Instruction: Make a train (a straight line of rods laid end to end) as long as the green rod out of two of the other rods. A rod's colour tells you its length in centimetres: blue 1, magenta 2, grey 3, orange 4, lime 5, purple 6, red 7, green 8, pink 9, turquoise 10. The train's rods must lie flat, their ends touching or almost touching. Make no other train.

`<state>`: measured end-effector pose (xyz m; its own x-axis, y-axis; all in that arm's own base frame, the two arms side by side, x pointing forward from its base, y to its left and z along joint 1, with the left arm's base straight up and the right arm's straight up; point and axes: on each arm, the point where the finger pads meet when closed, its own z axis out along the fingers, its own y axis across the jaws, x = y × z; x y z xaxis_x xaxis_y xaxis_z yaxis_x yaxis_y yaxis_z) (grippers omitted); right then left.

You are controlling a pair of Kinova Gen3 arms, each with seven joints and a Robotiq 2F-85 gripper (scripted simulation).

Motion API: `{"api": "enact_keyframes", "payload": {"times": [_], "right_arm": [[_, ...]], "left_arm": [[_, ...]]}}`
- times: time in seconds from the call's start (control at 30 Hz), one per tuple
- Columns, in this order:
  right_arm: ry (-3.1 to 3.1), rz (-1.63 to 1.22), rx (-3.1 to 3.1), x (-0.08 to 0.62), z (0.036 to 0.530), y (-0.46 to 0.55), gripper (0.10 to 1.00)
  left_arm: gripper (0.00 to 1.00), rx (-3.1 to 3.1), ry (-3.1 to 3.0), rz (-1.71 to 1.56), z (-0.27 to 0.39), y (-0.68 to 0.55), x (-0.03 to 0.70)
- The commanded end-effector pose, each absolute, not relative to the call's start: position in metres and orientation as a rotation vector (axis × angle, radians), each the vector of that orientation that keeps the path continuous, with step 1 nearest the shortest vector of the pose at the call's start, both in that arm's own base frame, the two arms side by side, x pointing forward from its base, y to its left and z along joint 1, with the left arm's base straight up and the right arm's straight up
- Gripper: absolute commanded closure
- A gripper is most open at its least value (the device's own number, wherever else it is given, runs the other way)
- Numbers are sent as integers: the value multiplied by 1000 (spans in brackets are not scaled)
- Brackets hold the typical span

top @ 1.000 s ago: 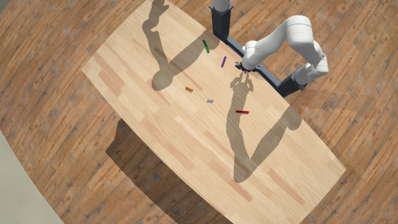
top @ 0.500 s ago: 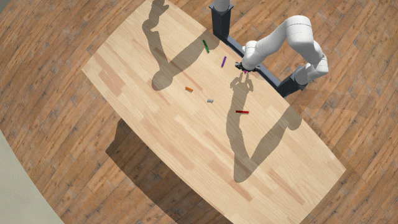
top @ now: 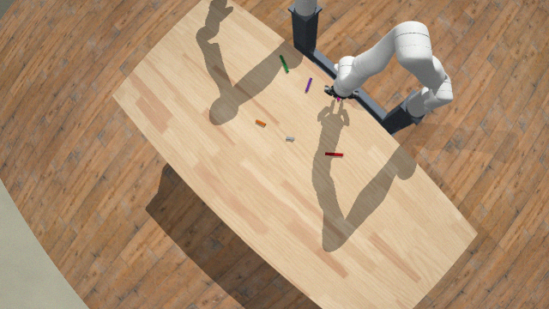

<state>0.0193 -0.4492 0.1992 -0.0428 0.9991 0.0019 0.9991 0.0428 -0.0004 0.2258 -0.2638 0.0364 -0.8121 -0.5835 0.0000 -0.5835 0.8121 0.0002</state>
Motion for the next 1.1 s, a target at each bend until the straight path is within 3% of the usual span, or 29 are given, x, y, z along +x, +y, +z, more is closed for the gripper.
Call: {"api": "enact_keyframes", "payload": {"times": [0.0,1.07], "right_arm": [[-2269,0,-2173,19,200,-450,99],[-2269,0,-2173,19,200,-450,99]], "left_arm": [[684,963,-2991,2,36,-264,226],[684,963,-2991,2,22,-264,226]]}}
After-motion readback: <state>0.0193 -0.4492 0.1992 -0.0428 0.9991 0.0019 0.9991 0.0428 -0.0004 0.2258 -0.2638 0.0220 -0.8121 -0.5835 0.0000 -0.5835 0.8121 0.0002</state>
